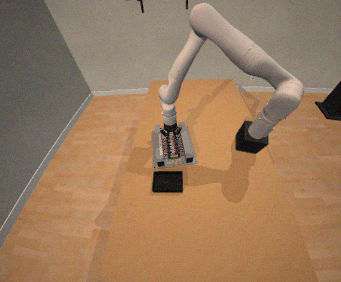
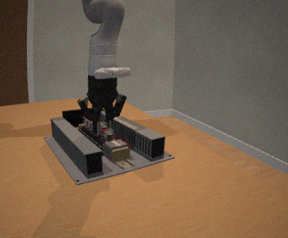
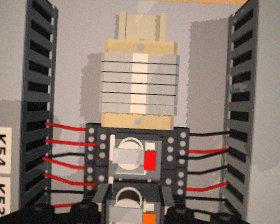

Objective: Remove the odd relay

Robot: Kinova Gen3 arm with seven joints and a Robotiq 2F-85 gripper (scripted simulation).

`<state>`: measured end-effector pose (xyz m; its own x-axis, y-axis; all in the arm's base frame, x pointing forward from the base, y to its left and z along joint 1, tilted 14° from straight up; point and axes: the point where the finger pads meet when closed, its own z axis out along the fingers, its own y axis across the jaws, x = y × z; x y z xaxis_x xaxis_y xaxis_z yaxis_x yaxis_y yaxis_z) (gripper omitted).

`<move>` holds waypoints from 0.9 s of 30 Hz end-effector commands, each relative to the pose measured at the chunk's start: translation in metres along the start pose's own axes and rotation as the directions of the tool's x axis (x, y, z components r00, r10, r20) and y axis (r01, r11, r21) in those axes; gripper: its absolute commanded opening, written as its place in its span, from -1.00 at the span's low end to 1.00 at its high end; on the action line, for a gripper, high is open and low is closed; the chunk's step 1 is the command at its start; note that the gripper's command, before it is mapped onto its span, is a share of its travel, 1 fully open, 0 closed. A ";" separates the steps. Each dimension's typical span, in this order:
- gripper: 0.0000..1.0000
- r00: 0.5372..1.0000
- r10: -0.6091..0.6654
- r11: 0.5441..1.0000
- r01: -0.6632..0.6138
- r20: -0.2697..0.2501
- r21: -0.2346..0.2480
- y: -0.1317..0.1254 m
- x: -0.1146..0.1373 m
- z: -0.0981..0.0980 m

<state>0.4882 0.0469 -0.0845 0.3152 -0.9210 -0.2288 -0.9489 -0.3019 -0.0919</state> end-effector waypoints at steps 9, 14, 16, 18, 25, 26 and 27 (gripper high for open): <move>-1.00 1.000 0.001 1.000 -0.001 -0.003 0.004 -0.001 0.001 -0.007; -1.00 1.000 0.001 1.000 -0.001 -0.003 0.004 -0.001 0.001 -0.010; -1.00 1.000 0.001 1.000 -0.001 -0.003 0.004 -0.001 0.001 -0.011; -1.00 1.000 0.001 1.000 -0.001 -0.003 0.004 -0.001 0.001 -0.012; -1.00 1.000 0.001 1.000 -0.001 -0.003 0.004 -0.001 0.001 -0.015; -1.00 1.000 0.001 1.000 -0.001 -0.003 0.004 -0.001 0.001 -0.015; -1.00 1.000 0.001 1.000 -0.001 -0.003 0.004 -0.001 0.001 -0.016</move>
<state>0.4883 0.0434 -0.0715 0.3150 -0.9212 -0.2283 -0.9490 -0.3015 -0.0925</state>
